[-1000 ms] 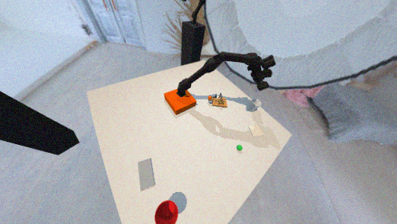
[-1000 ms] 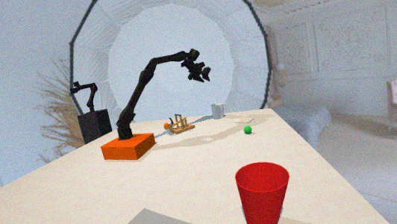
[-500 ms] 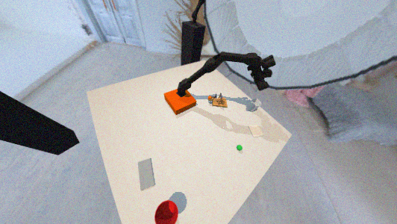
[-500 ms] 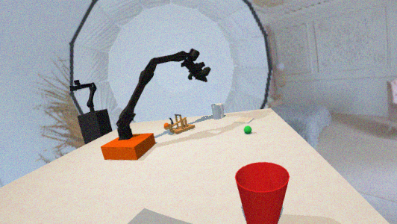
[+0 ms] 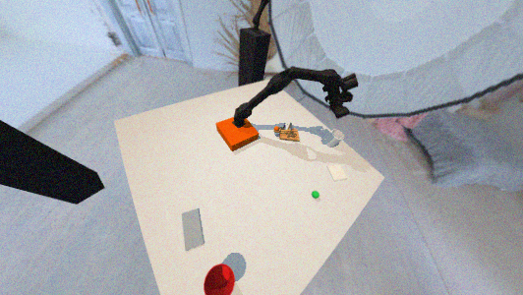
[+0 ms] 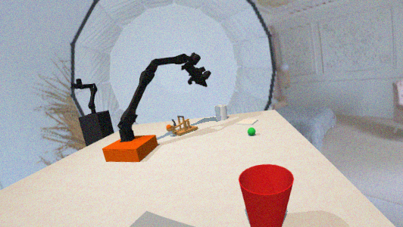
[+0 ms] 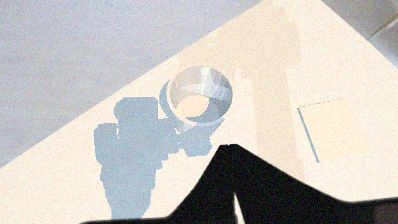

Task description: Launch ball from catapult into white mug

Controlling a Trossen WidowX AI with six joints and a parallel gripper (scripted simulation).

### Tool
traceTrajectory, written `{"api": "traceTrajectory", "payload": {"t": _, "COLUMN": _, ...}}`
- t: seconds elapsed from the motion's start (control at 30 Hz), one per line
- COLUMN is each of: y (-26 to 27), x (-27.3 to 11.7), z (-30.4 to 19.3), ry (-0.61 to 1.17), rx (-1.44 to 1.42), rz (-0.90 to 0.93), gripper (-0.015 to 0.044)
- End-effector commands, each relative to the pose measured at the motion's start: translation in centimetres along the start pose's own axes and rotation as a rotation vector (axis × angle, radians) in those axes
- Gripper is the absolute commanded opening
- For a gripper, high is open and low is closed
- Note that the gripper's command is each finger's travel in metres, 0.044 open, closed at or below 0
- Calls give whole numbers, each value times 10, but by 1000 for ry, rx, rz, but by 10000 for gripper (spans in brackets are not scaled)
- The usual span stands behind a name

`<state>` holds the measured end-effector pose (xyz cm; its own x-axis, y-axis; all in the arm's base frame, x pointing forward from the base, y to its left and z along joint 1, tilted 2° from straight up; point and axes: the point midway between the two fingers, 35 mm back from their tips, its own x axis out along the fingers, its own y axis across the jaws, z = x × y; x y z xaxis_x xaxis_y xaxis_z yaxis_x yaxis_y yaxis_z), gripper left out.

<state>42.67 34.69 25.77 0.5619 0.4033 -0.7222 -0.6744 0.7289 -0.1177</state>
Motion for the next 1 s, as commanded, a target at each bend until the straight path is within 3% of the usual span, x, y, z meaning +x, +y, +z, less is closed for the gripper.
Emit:
{"api": "traceTrajectory", "payload": {"t": 0.0, "y": 20, "x": 4, "z": -23, "ry": 87, "rx": -81, "rz": -8, "gripper": 0}}
{"api": "traceTrajectory", "payload": {"t": 0.97, "y": 100, "x": -18, "z": -182, "ry": 621, "rx": -795, "rz": -3, "gripper": 0}}
